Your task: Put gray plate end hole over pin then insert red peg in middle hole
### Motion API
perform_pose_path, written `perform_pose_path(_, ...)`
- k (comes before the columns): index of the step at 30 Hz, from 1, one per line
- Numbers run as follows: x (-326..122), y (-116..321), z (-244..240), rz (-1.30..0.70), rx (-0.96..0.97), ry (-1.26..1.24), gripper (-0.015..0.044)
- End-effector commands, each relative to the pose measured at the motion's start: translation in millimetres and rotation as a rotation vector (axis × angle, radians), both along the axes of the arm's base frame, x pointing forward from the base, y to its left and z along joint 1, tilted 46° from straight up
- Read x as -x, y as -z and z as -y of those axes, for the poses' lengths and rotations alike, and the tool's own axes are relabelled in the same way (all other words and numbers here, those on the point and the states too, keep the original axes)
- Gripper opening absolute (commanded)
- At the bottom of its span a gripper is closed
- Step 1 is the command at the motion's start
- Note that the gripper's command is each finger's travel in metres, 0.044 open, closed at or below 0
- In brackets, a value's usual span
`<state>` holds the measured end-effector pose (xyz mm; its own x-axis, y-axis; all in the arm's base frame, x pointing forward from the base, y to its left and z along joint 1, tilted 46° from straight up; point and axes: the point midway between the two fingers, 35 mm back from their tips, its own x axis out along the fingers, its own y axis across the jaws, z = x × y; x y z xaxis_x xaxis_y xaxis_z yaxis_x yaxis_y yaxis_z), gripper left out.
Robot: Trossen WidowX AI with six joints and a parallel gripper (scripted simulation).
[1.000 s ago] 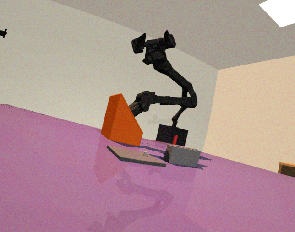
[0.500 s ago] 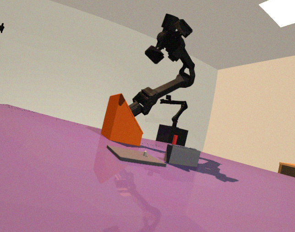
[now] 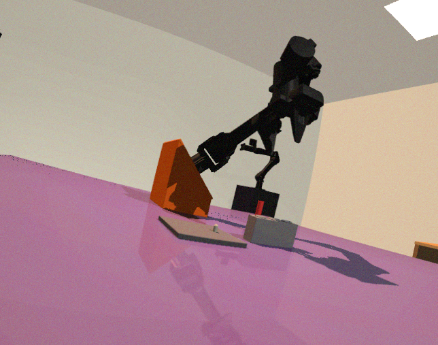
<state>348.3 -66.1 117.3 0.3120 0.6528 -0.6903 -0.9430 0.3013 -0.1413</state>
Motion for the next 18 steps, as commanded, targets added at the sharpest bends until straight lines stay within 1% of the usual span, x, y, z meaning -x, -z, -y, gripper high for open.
perform_pose_path(1, -0.3, 16.9, -42.3, -0.223, -0.045, -0.108, 0.044)
perform_pose_path(9, -2.0, 16.8, -46.0, -0.223, -0.045, -0.107, 0.044)
perform_pose_path(14, -7.0, 58.2, -88.4, -0.222, -0.047, -0.108, 0.044)
perform_pose_path(18, -6.9, 60.0, -90.4, -0.222, -0.048, -0.108, 0.044)
